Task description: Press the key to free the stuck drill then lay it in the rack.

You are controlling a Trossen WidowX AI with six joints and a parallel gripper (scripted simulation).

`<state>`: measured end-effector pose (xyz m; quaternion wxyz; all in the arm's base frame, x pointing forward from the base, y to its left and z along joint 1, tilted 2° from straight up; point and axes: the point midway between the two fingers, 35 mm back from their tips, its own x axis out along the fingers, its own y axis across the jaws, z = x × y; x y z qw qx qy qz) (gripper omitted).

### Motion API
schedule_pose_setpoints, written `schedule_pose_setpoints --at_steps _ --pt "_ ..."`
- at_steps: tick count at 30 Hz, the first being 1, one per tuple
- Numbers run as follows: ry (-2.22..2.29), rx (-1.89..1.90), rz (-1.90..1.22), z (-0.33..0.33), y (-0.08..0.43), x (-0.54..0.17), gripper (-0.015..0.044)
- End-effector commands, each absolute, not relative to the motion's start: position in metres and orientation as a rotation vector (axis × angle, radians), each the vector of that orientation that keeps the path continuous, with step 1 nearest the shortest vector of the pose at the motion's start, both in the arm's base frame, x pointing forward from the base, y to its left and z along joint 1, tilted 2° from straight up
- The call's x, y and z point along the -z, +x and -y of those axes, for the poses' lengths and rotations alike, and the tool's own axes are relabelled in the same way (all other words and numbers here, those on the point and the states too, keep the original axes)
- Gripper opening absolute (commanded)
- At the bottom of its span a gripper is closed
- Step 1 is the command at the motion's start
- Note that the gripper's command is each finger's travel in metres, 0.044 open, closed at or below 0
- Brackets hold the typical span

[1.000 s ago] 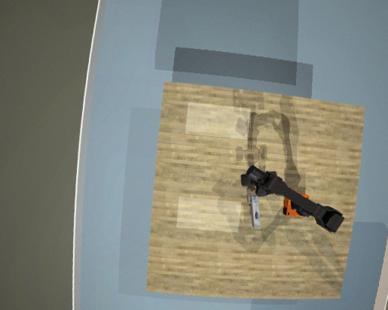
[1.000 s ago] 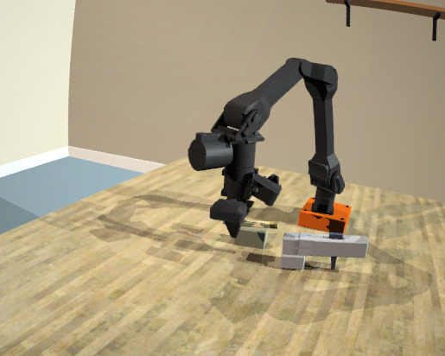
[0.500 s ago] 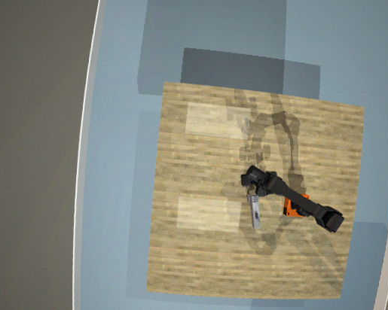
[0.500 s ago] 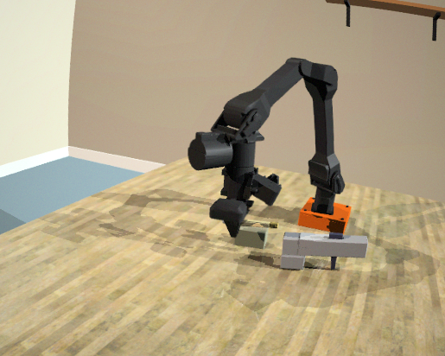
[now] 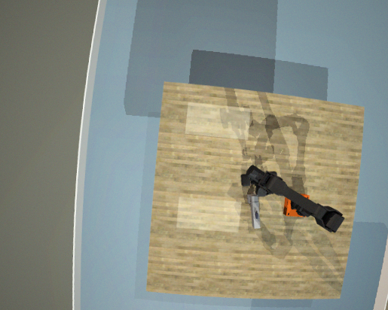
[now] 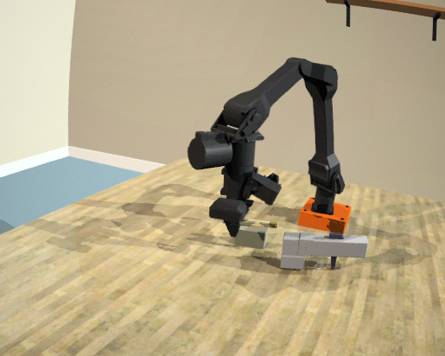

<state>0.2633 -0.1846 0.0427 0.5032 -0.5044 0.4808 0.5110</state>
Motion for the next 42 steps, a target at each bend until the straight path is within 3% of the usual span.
schedule_pose_setpoints --at_steps 1,42 --pt "-1.222 -1.227 -1.164 0.1863 0.2648 -0.045 0.0" --pt "-1.222 -1.227 -1.164 0.1879 0.2662 -0.0477 0.0"
